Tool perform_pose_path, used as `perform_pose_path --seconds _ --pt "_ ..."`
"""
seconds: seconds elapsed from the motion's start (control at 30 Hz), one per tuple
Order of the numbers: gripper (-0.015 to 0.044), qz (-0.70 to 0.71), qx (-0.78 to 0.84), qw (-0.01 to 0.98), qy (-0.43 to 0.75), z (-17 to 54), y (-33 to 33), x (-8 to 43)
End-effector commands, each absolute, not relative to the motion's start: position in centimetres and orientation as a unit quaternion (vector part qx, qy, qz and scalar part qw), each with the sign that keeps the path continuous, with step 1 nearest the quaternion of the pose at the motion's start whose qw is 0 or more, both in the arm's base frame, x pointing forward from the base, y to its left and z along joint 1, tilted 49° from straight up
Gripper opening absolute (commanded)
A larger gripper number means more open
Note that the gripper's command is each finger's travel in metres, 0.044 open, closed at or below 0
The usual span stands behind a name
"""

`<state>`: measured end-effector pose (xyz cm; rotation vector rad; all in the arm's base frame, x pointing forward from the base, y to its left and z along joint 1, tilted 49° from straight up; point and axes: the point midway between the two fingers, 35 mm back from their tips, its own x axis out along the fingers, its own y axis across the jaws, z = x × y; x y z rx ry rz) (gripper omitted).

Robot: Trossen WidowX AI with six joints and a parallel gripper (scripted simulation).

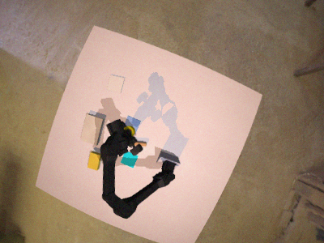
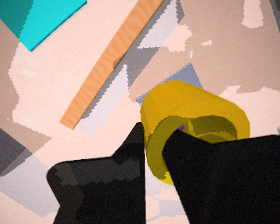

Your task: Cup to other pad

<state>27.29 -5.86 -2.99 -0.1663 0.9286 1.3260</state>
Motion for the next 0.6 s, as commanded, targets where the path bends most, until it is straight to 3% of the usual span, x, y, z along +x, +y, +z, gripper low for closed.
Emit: perform_pose_path --seconds 0.0,0.57 --pt "0.0 0.591 -0.077 0.689 0.412 -2.2 -5.4 27.2" --pt "0.0 0.591 -0.077 0.689 0.412 0.1 -3.4 26.1"
